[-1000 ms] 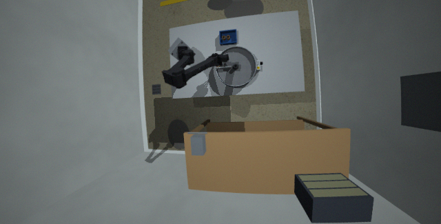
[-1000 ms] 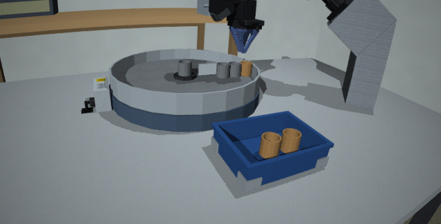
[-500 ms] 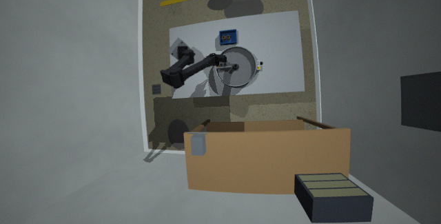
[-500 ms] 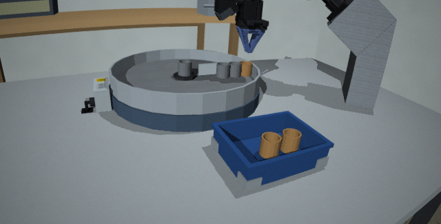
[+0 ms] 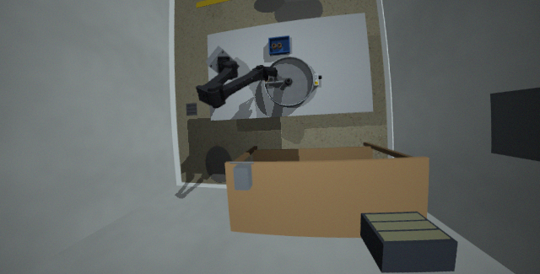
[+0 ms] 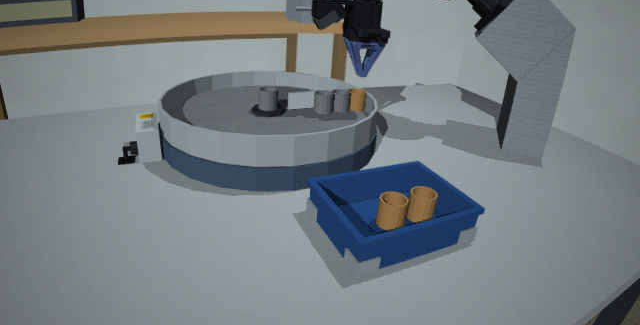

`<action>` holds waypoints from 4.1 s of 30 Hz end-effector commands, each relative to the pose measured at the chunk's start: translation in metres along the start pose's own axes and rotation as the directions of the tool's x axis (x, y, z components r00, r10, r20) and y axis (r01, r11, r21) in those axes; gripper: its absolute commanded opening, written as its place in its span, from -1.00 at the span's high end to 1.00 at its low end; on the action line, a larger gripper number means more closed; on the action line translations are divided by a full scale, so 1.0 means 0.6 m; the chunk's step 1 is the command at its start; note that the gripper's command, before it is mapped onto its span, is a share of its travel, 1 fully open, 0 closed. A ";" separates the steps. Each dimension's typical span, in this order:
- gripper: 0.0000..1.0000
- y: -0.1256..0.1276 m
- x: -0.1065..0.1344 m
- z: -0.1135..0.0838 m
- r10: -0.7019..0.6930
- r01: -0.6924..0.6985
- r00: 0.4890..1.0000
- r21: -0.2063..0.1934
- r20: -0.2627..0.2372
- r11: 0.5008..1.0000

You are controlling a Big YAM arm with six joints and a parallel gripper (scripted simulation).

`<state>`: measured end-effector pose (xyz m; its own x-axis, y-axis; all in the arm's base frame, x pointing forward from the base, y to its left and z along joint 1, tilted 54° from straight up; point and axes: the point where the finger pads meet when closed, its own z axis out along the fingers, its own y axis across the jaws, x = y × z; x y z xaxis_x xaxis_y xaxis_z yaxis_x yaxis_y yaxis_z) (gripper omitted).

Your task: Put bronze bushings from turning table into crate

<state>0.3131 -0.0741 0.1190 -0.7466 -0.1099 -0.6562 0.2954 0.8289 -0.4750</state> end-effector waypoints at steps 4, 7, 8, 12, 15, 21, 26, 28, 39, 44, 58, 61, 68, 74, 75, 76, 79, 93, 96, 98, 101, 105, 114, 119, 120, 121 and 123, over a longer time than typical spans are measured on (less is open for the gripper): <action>0.71 -0.007 -0.015 -0.004 0.044 -0.044 0.999 0.001 0.027 0.999; 0.71 -0.007 -0.015 -0.004 0.044 -0.044 0.999 0.001 0.027 0.999; 0.71 -0.007 -0.015 -0.004 0.044 -0.044 0.999 0.001 0.027 0.999; 0.71 -0.007 -0.015 -0.004 0.044 -0.044 0.999 0.001 0.027 0.999; 0.71 -0.007 -0.015 -0.004 0.044 -0.044 0.999 0.001 0.027 0.999; 0.71 -0.007 -0.015 -0.004 0.044 -0.044 0.999 0.001 0.027 0.999; 0.71 -0.007 -0.015 -0.004 0.044 -0.044 0.999 0.001 0.027 0.999; 0.71 -0.006 -0.015 -0.004 0.042 -0.042 0.999 0.000 0.027 0.999; 0.71 0.004 -0.018 -0.004 0.028 -0.028 0.999 -0.007 0.026 1.000; 0.71 0.004 -0.018 -0.004 0.028 -0.028 0.999 -0.007 0.026 1.000; 0.71 0.004 -0.018 -0.004 0.028 -0.028 0.999 -0.007 0.026 1.000; 0.71 0.004 -0.018 -0.004 0.028 -0.028 0.999 -0.007 0.026 1.000; 0.71 0.004 -0.018 -0.004 0.028 -0.028 0.999 -0.007 0.026 1.000; 0.71 0.007 -0.019 -0.004 0.025 -0.025 0.999 -0.009 0.025 1.000; 0.71 0.008 -0.020 -0.004 0.024 -0.023 0.999 -0.009 0.026 1.000; 0.71 0.008 -0.021 -0.004 0.024 -0.024 0.999 -0.009 0.027 1.000; 0.71 0.005 -0.023 -0.003 0.029 -0.029 0.999 -0.004 0.026 1.000; 0.71 0.005 -0.024 -0.004 0.031 -0.031 0.999 -0.005 0.028 1.000; 0.71 0.005 -0.024 -0.004 0.031 -0.031 0.999 -0.005 0.028 1.000; 0.71 0.005 -0.024 -0.004 0.031 -0.031 0.999 -0.005 0.028 1.000; 0.71 0.005 -0.024 -0.004 0.031 -0.031 0.999 -0.005 0.028 1.000; 0.71 0.005 -0.024 -0.004 0.031 -0.031 0.999 -0.005 0.028 1.000; 0.71 0.005 -0.024 -0.004 0.031 -0.031 0.999 -0.005 0.028 1.000; 0.71 0.004 -0.025 -0.004 0.032 -0.032 0.999 -0.004 0.028 0.999; 0.71 0.003 -0.026 -0.004 0.033 -0.033 0.999 -0.003 0.028 0.999; 0.71 0.002 -0.027 -0.004 0.034 -0.034 0.999 -0.003 0.028 0.999; 0.71 0.001 -0.026 -0.003 0.033 -0.033 0.999 -0.002 0.025 0.999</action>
<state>0.3140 -0.0729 0.1191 -0.7445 -0.1062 -0.6591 0.2981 0.8305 -0.4705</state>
